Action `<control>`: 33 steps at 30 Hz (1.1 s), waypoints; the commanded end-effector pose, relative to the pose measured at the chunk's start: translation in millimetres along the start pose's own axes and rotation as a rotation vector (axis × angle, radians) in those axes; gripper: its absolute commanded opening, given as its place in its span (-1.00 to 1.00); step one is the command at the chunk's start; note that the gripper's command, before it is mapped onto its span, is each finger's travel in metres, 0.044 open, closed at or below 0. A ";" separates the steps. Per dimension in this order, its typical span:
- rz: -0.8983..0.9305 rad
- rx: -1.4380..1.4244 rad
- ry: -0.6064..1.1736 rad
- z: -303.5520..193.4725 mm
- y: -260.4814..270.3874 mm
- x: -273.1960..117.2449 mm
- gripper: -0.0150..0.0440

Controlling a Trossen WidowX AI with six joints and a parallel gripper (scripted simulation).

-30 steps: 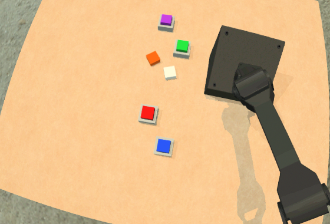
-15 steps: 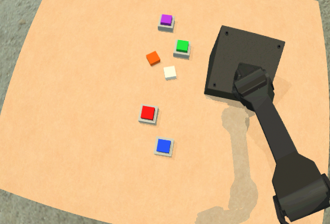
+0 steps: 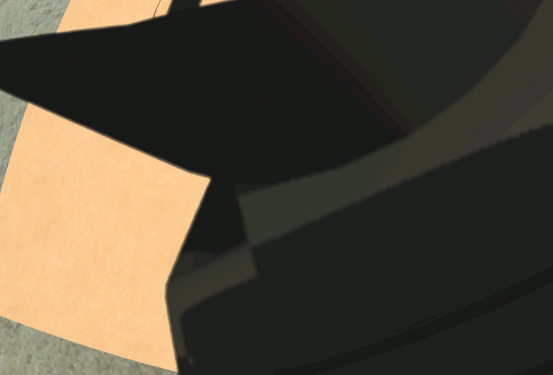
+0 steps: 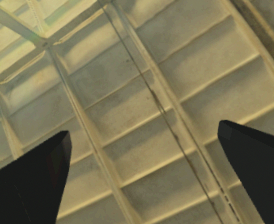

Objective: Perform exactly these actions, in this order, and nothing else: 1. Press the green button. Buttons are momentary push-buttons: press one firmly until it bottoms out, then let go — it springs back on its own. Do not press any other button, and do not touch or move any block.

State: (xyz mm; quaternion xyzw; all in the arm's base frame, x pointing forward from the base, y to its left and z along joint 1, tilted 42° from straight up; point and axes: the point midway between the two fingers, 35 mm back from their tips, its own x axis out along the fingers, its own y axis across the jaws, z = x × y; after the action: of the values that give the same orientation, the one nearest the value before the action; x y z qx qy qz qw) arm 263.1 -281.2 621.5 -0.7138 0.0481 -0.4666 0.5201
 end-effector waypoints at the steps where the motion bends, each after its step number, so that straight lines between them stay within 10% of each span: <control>1: 0.211 0.055 -0.026 3.9 77.2 -1.0 0.86; 15: 1.052 0.321 -0.024 24.3 332.1 -114.4 0.86; 33: 2.394 0.781 0.442 68.0 429.7 -460.5 0.86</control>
State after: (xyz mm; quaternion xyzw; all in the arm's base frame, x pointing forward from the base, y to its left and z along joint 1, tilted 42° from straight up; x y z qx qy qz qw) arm 264.0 -216.0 21.0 -0.0441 0.5669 0.1574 0.8074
